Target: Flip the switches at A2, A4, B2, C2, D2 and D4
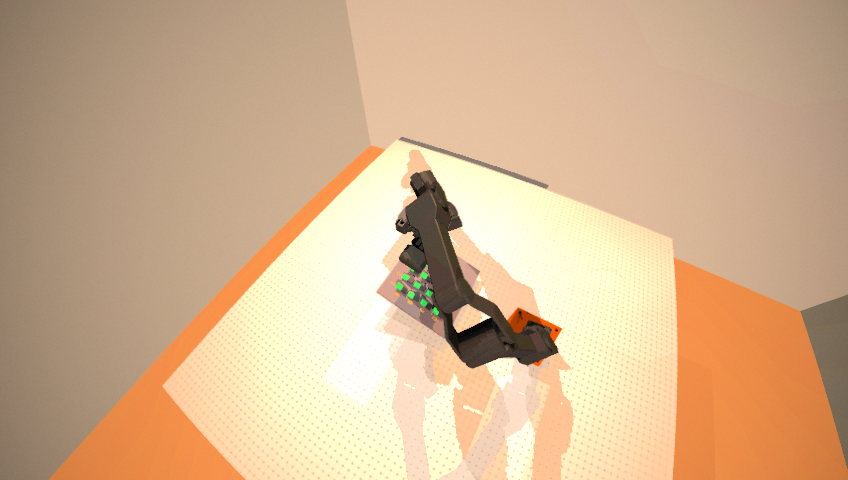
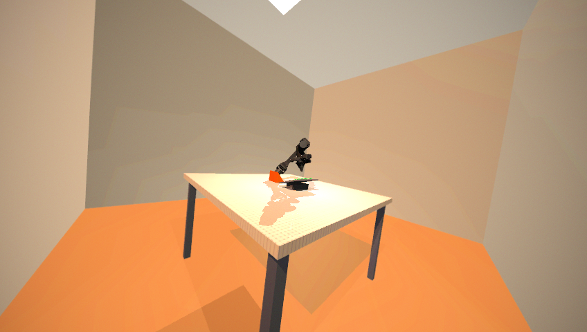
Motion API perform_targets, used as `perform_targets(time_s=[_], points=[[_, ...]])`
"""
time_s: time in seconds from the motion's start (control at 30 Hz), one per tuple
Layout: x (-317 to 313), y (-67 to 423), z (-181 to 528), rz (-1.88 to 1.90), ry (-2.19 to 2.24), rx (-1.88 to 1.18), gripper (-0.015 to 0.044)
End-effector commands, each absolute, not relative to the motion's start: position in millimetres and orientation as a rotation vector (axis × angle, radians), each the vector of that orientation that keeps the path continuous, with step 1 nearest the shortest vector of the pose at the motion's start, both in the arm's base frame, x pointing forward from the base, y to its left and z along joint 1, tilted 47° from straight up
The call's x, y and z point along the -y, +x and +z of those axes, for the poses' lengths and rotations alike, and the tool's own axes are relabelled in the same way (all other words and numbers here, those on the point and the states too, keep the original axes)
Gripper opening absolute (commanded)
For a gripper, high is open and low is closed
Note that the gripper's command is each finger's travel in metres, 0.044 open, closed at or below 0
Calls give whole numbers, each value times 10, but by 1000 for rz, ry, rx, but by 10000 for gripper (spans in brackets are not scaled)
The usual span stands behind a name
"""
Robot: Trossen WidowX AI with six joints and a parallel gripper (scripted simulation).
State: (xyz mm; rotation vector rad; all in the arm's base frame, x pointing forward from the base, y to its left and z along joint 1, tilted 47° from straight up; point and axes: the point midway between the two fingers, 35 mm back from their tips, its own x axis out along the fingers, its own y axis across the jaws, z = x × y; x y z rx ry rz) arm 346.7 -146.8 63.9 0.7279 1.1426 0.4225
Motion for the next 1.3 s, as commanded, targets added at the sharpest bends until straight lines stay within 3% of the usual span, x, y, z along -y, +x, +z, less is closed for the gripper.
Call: perform_targets(time_s=[0.0, 1.27], points=[[1287, 3544, 478, 437, 733, -1169, 0], [1127, 3635, 320, 438, 733, -1168, 0]])
